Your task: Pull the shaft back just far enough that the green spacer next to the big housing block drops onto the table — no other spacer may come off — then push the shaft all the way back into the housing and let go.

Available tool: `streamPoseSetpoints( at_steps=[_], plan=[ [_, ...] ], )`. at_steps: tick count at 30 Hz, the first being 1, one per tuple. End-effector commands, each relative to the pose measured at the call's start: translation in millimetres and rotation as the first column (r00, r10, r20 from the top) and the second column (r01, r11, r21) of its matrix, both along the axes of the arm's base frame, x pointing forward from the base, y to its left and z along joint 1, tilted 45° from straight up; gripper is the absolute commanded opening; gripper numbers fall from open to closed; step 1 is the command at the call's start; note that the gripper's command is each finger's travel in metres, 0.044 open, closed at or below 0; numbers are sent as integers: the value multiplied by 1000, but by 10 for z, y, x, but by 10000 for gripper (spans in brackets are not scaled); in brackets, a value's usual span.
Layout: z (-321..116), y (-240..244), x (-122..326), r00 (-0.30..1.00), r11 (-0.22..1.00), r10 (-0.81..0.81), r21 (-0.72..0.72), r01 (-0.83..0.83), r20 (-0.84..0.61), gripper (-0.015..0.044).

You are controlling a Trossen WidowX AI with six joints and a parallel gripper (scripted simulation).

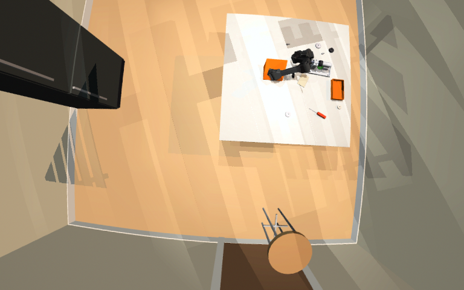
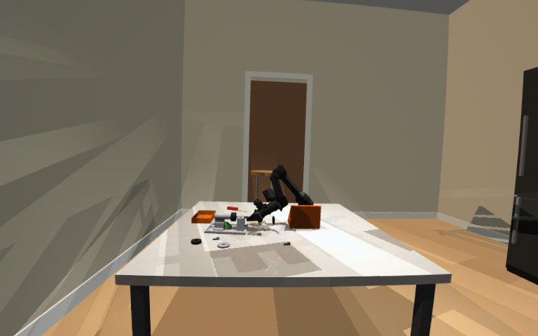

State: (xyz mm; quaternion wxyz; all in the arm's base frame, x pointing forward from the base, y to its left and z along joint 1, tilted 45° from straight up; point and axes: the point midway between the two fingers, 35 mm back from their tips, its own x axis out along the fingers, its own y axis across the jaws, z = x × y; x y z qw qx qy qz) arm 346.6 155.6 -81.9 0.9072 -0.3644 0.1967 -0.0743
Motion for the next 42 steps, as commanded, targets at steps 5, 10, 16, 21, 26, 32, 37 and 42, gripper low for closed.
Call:
streamPoseSetpoints(
  at_steps=[5,10,16,21,26,32,37,42],
  plan=[
    [2,-3,14,1000,1000,-1,-3,1,0,0],
    [2,-3,20,1000,1000,-1,-3,1,0,0],
    [2,-2,27,1000,1000,-1,-3,1,0,0],
    [3,-2,32,1000,1000,-1,-3,1,0,0],
    [3,-2,37,1000,1000,-1,-3,1,0,0],
    [4,-1,44,1000,1000,-1,-3,1,0,0],
    [4,-1,50,1000,1000,-1,-3,1,0,0],
    [5,-1,55,1000,1000,-1,-3,1,0,0]
  ],
)
